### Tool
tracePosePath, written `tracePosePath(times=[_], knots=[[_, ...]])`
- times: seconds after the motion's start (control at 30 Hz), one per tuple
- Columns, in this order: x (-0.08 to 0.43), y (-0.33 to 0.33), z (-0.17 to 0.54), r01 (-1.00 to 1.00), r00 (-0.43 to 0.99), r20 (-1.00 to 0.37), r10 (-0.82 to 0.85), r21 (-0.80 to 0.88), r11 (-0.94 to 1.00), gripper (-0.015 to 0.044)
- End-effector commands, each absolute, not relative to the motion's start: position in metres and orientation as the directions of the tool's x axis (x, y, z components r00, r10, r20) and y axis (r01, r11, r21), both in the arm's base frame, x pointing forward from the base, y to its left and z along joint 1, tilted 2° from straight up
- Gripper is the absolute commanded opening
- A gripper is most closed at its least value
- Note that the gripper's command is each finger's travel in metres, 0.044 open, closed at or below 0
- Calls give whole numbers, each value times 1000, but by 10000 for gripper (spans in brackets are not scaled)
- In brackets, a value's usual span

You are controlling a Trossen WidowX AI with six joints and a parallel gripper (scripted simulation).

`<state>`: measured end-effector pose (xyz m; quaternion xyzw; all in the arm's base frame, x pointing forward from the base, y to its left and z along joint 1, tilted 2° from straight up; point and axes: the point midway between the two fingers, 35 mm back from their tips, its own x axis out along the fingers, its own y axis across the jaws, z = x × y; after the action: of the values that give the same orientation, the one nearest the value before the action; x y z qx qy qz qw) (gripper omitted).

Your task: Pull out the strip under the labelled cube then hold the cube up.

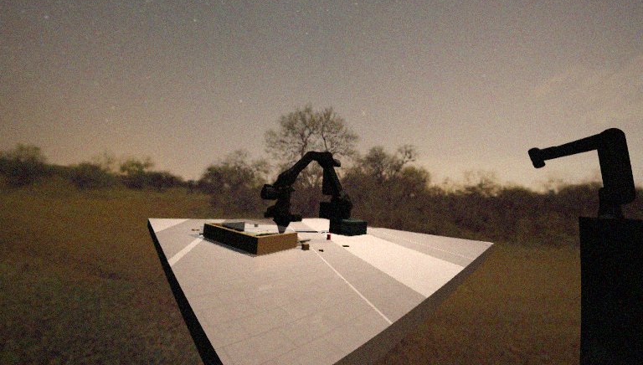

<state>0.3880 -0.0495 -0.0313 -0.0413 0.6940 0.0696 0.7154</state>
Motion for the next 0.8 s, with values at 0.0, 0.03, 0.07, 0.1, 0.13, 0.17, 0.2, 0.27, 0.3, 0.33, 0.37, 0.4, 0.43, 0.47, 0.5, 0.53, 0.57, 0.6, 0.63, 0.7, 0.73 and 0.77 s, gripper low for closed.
tracePosePath(times=[0.0,0.03,0.07,0.1,0.13,0.17,0.2,0.27,0.3,0.33,0.37,0.4,0.43,0.47,0.5,0.53,0.57,0.6,0.63,0.7,0.73,0.77], knots=[[387,-50,-33,-157,30,-999,37,32,987,0],[385,-51,-33,-157,30,-999,37,32,987,0],[384,-51,-33,-157,30,-999,37,32,987,0],[382,-51,-33,-157,29,-999,37,32,987,0],[381,-51,-33,-157,29,-999,37,32,987,0],[379,-52,-33,-157,29,-999,37,32,987,0],[377,-52,-33,-157,29,-999,37,32,987,0],[374,-52,-34,-157,29,-999,37,32,987,0],[373,-52,-34,-157,29,-999,36,32,987,0],[371,-53,-34,-157,28,-999,36,32,987,0],[370,-53,-34,-157,28,-999,36,32,987,0],[368,-53,-34,-157,28,-999,36,32,987,0],[367,-53,-34,-157,28,-999,36,32,987,0],[365,-53,-34,-157,28,-999,36,32,987,0],[364,-54,-35,-157,28,-999,36,32,987,0],[362,-54,-35,-157,28,-999,36,32,987,0],[361,-54,-35,-157,27,-999,36,32,987,0],[359,-54,-35,-157,27,-999,36,32,987,0],[357,-55,-35,-157,27,-999,36,32,987,0],[354,-55,-35,-157,27,-999,36,32,987,0],[353,-56,-36,-157,27,-999,36,32,987,0],[351,-56,-36,-157,27,-999,36,32,987,0]])
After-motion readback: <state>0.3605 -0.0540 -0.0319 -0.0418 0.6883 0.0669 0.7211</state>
